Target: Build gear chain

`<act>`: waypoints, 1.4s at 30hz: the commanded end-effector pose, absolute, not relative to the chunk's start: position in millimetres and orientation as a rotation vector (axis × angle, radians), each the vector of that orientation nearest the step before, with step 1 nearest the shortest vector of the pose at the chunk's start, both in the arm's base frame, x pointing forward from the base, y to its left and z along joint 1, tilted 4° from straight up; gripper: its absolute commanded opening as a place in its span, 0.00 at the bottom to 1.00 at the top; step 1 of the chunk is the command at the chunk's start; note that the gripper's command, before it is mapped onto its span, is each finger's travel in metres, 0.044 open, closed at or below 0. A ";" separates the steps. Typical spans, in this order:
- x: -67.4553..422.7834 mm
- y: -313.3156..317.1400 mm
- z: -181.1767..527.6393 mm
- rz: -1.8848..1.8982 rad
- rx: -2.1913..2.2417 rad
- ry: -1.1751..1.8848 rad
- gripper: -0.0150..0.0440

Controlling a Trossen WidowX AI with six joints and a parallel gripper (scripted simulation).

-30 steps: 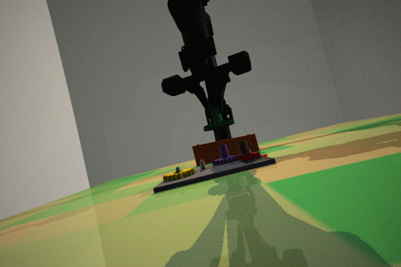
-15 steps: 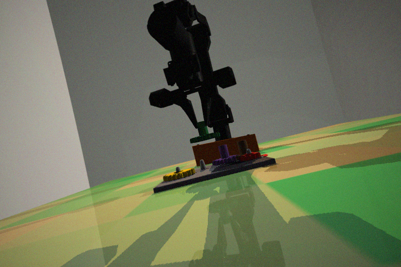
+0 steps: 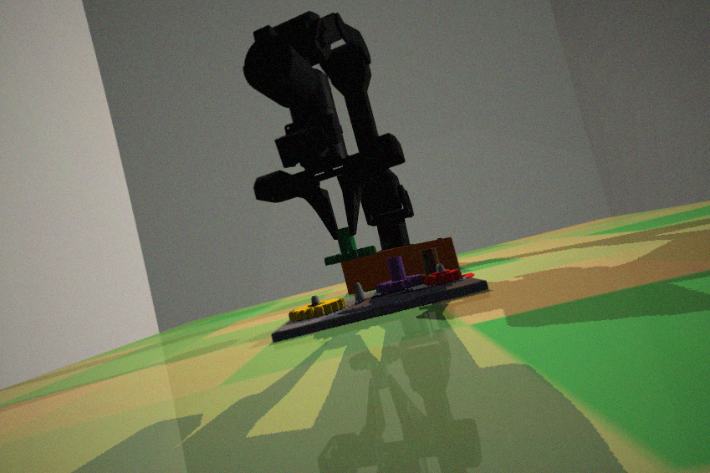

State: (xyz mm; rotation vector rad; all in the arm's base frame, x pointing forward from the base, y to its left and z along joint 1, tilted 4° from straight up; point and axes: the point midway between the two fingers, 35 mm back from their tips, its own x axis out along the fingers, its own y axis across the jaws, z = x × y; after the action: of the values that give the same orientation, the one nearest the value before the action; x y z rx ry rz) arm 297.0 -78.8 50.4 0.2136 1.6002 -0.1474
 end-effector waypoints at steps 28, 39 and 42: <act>295.8 -80.3 51.6 -0.757 0.792 1.485 0.25; 295.9 -79.7 47.5 -0.726 0.762 1.495 0.25; 295.5 -79.4 43.4 -0.694 0.732 1.505 0.25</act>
State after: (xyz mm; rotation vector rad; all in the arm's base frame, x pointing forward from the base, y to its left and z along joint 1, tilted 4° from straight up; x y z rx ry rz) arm 298.2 -79.9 48.6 0.7593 1.4885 -0.7139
